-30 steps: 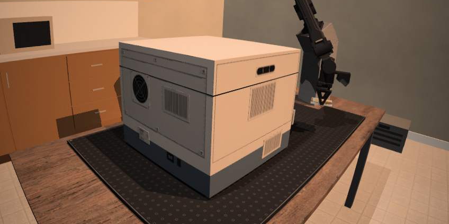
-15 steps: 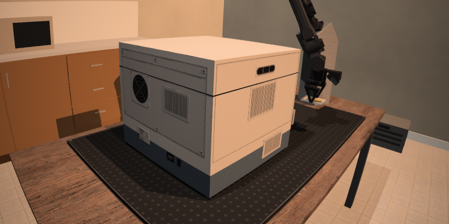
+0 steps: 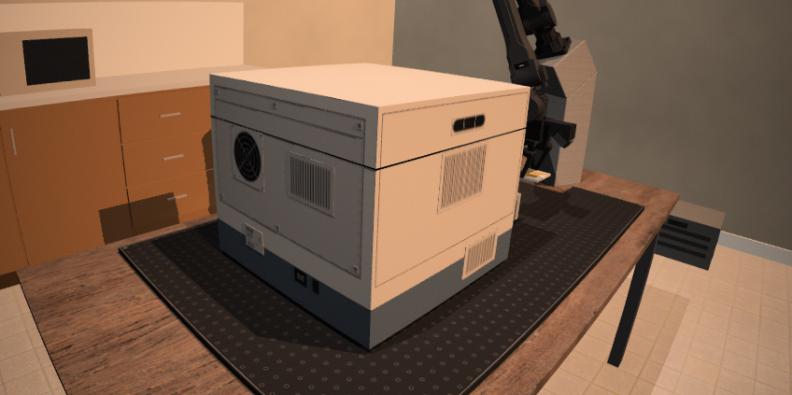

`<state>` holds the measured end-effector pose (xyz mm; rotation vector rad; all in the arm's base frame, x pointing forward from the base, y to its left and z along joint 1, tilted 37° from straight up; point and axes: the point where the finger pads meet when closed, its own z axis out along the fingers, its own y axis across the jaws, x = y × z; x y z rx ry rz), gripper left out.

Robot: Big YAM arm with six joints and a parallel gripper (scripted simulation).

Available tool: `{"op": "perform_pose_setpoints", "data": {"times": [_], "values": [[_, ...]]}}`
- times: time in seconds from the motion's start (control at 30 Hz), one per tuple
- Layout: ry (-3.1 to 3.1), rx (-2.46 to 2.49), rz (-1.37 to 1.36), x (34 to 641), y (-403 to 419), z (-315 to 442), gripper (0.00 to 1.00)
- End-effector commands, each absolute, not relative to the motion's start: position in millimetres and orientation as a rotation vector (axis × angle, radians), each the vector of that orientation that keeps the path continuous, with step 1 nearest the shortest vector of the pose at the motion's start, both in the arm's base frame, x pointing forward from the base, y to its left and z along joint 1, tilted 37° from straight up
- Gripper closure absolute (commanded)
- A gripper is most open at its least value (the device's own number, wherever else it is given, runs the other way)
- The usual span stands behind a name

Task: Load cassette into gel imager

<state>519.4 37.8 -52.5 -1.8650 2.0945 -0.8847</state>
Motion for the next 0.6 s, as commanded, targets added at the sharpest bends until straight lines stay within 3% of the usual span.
{"op": "perform_pose_setpoints", "data": {"times": [0.0, 0.57], "values": [[2.100, -1.873, -0.898, 519, 12, -39, 0.22], [2.088, -1.857, -0.914, 541, -53, 3, 0.22]]}}
